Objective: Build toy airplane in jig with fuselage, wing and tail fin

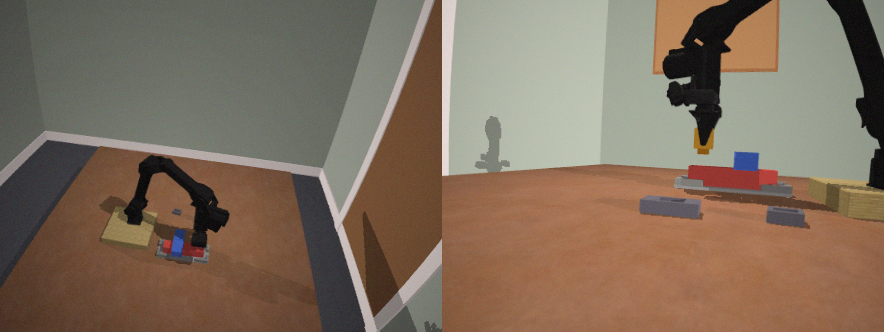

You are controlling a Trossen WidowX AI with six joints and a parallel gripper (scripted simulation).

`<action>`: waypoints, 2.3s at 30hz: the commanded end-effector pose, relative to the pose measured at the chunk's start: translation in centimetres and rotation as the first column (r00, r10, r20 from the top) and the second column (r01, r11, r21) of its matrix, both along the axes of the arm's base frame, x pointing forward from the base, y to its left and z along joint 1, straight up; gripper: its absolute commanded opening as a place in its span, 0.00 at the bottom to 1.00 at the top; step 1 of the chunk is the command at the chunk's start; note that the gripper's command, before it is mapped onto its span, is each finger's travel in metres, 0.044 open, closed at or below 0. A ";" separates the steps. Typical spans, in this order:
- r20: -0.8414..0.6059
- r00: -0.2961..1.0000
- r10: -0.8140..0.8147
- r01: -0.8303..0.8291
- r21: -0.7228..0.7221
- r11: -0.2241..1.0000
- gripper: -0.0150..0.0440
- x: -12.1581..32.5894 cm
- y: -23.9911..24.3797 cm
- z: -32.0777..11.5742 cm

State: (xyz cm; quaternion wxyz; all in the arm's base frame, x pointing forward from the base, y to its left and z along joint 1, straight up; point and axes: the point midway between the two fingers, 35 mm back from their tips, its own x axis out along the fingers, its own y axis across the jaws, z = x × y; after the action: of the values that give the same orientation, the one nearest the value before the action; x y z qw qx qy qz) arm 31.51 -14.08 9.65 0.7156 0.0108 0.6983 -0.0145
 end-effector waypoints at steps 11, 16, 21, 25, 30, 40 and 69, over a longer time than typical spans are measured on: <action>-0.001 1.000 0.003 -0.003 -0.002 1.000 0.36 0.0 -0.1 -2.3; -0.001 1.000 0.003 -0.003 -0.002 1.000 0.36 0.0 -0.1 -3.0; -0.002 1.000 0.000 0.000 0.001 1.000 0.34 0.0 0.0 -2.8; -0.002 1.000 0.000 0.000 0.001 1.000 0.26 0.0 0.0 -2.8; -0.002 1.000 0.000 0.000 0.001 1.000 0.30 0.0 0.0 -2.8; -0.002 1.000 0.000 0.000 0.001 1.000 0.69 0.0 0.0 -2.8; -0.001 1.000 0.003 -0.003 -0.002 1.000 0.69 -0.2 0.1 6.2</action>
State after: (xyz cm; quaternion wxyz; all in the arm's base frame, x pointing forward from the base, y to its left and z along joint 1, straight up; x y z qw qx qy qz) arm 31.36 -13.99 15.65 0.7142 0.0110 0.6998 -0.0137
